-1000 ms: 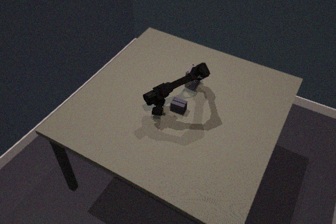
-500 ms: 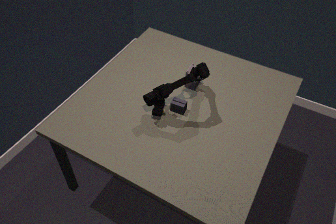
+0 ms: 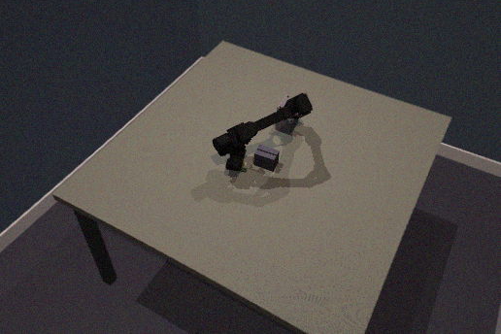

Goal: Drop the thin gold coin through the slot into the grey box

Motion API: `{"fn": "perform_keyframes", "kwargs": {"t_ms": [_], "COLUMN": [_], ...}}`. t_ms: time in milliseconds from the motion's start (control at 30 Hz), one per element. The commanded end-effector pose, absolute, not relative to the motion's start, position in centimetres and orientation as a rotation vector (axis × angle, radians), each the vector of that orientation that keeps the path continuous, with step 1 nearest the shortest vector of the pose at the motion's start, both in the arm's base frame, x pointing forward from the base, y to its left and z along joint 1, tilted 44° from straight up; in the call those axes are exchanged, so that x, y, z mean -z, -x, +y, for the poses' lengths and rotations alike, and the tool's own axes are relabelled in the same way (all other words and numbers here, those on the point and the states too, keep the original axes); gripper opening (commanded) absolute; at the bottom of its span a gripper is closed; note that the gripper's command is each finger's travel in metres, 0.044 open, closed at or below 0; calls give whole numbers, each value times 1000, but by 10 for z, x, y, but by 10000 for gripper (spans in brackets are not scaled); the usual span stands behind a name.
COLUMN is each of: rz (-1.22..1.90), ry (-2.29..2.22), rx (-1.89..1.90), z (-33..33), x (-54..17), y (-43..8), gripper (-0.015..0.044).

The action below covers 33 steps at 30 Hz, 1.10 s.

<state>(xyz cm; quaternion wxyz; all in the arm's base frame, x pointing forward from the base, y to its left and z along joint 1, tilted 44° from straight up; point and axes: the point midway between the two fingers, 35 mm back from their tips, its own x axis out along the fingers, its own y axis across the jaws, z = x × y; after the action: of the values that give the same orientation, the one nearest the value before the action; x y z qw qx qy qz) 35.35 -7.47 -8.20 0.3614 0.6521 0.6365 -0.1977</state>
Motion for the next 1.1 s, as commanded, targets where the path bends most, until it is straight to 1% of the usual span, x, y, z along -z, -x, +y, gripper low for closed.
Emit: {"fn": "perform_keyframes", "kwargs": {"t_ms": [0, 933, 1067], "rz": [1627, 1628, 1626], "ry": [-1672, -1671, -1732], "rx": [508, 509, 585], "z": [-85, -130, -131], "x": [73, 24, 26], "y": [-355, -344, -342], "gripper": [0, 0, 0]}}
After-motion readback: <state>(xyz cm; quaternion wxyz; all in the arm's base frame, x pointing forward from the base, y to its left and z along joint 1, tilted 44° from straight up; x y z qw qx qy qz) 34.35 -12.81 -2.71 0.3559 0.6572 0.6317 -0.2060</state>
